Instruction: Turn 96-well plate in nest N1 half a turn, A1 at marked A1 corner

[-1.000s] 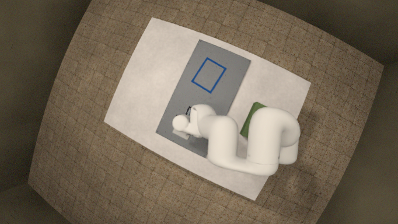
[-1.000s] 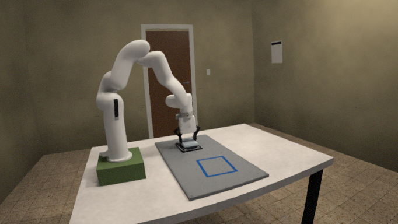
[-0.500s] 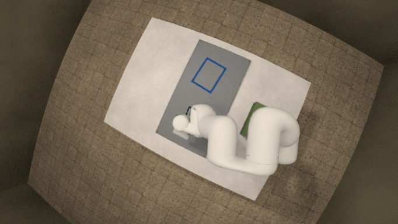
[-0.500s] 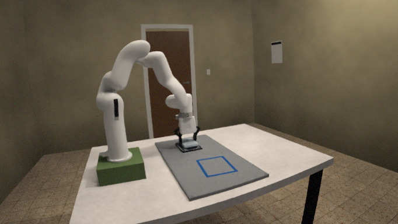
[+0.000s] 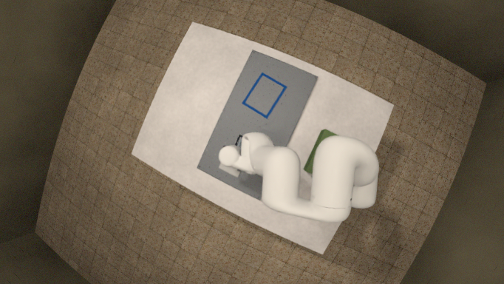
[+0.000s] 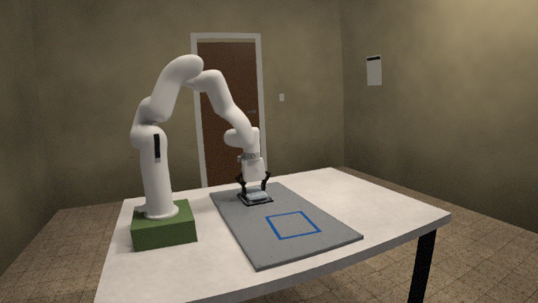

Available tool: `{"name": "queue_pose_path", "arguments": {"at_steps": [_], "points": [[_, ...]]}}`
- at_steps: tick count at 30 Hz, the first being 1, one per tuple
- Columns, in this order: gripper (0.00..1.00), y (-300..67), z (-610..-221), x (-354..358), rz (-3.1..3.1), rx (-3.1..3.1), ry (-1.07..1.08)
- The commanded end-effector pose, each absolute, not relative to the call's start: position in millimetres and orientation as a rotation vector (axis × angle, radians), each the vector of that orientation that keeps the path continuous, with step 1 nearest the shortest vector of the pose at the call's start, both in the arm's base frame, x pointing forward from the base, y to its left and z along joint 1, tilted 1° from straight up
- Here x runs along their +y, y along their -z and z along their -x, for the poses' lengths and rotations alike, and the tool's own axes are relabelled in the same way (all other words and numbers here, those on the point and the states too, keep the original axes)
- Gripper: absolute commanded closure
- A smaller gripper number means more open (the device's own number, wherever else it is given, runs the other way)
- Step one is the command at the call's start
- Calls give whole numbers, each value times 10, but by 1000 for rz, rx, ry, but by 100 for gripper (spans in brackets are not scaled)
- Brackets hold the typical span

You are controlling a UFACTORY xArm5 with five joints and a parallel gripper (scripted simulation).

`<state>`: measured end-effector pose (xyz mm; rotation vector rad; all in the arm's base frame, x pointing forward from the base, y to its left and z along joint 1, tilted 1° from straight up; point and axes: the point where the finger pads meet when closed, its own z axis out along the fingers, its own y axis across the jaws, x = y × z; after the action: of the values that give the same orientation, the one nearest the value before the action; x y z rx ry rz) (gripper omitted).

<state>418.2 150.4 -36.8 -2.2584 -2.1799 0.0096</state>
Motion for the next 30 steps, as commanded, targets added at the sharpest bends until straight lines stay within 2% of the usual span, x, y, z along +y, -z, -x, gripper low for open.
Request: {"name": "queue_pose_path", "arguments": {"at_steps": [1,30], "points": [[100,362,-4196,1509,2265,-2186,-10],[100,404,-4196,1509,2265,-2186,-10]]}}
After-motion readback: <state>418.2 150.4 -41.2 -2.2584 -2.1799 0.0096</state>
